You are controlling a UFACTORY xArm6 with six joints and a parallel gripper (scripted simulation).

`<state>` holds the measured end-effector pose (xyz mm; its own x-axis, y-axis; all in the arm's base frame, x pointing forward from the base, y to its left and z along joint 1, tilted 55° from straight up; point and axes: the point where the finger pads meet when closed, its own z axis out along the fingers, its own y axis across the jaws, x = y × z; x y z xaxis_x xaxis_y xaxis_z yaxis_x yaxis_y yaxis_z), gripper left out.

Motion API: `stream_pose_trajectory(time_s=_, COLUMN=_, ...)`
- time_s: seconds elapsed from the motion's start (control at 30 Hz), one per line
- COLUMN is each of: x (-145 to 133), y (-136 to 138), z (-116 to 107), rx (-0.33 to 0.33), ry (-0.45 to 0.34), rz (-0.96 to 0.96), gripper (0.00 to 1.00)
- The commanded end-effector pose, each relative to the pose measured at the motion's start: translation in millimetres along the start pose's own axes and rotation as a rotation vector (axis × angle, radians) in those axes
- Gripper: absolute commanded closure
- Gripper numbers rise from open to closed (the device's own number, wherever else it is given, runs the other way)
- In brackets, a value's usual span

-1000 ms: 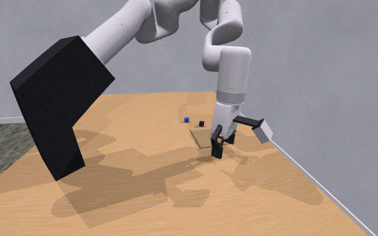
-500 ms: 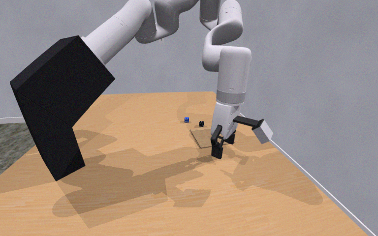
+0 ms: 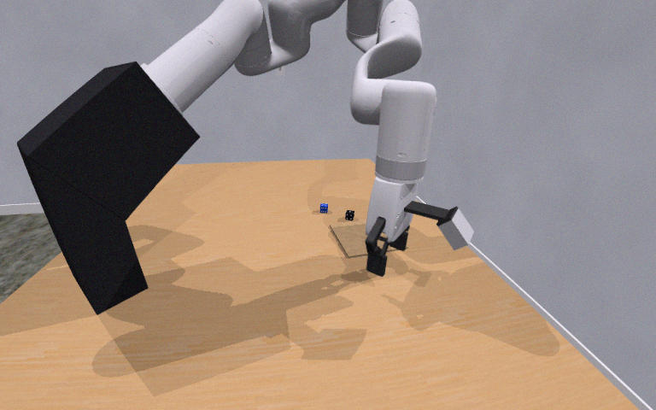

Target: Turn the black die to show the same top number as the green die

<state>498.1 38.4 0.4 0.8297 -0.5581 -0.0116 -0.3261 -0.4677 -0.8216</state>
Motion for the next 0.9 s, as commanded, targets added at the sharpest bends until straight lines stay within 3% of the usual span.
stream_pose_trajectory(time_s=0.0, x=1, y=0, z=-1, rx=0.0, ry=0.002, rz=0.0, gripper=0.0)
stream_pose_trajectory(time_s=0.23, x=-6, y=-7, z=-1, rx=0.0, ry=0.002, rz=0.0, gripper=0.0)
stream_pose_trajectory(time_s=0.6, x=-44, y=-45, z=-1, rx=0.0, ry=0.002, rz=0.0, gripper=0.0)
stream_pose_trajectory(time_s=0.87, x=-96, y=-96, z=-1, rx=0.0, ry=0.002, rz=0.0, gripper=0.0)
